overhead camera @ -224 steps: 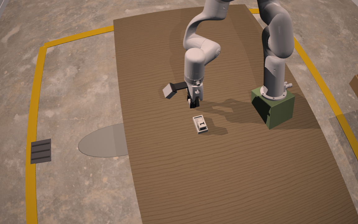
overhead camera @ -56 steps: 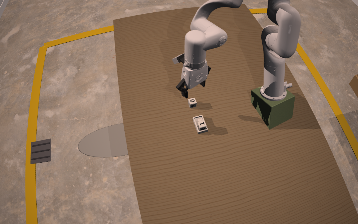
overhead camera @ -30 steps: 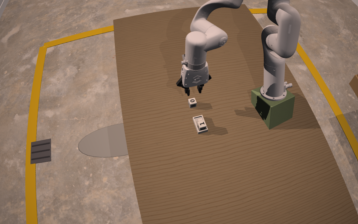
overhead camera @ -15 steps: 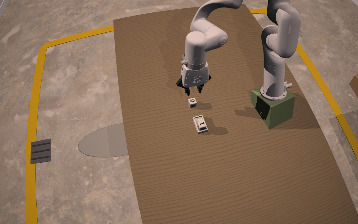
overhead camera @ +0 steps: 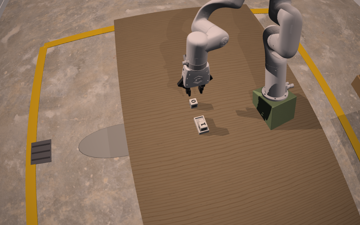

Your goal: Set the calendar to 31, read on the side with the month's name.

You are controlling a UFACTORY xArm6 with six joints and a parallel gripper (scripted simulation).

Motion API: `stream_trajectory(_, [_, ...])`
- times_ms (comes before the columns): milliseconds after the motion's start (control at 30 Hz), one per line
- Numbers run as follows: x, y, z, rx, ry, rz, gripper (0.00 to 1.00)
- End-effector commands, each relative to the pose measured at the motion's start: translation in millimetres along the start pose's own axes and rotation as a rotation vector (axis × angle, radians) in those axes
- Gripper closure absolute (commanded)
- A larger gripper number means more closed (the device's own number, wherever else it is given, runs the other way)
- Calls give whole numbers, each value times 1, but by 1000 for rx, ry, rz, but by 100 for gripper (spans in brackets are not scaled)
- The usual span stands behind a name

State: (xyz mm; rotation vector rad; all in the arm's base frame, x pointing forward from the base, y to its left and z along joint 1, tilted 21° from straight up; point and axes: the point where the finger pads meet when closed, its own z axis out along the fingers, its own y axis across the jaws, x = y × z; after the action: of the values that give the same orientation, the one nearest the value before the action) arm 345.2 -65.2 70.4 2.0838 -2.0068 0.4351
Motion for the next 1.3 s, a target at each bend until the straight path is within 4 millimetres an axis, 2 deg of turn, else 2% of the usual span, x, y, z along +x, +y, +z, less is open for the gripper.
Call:
stream_trajectory(0, [0,-1,0,3,0,1,53])
stream_trajectory(500, [0,-1,11,3,1,1,53])
stream_trajectory(1267, [-1,-2,43,3,1,1,53])
